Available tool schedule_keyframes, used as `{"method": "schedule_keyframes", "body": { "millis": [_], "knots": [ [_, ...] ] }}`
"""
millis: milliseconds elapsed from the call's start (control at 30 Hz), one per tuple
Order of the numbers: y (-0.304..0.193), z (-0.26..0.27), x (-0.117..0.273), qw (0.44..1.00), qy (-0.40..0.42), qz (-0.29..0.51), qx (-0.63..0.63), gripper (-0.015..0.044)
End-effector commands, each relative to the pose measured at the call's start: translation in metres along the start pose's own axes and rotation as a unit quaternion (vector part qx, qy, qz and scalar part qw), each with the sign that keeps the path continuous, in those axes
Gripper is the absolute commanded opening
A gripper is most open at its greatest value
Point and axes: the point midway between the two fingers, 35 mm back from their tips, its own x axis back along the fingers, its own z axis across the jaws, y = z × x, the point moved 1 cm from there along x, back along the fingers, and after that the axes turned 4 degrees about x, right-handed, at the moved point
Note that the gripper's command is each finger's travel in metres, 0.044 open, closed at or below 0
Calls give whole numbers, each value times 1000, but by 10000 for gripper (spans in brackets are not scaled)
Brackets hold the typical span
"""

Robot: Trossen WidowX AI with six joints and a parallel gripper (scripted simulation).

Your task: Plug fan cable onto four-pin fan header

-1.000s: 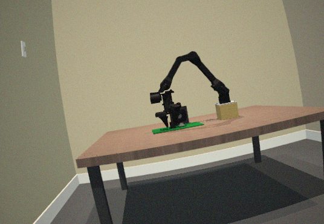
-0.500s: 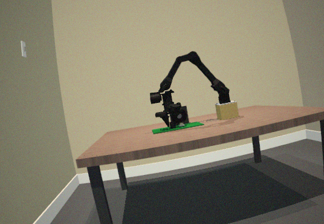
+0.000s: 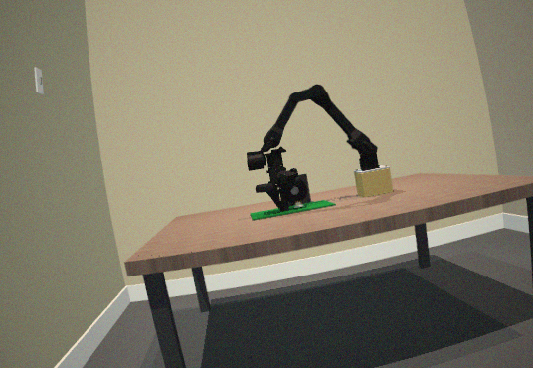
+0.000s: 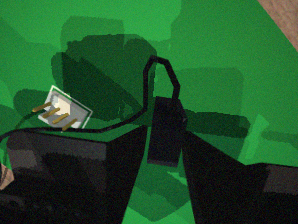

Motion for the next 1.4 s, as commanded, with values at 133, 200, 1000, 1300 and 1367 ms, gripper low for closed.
{"method": "schedule_keyframes", "body": {
  "millis": [133, 200, 1000, 1300, 1367],
  "knots": [
    [0, 0, 0, 1000, 0, 0, 0, 73],
    [0, 0, 0, 1000, 0, 0, 0, 60],
    [-1, 14, 50, 984, 1, -2, -181, 0],
    [0, 26, 50, 944, 2, -2, -330, 0],
    [0, 28, 50, 932, 2, -2, -362, 0]
  ]
}}
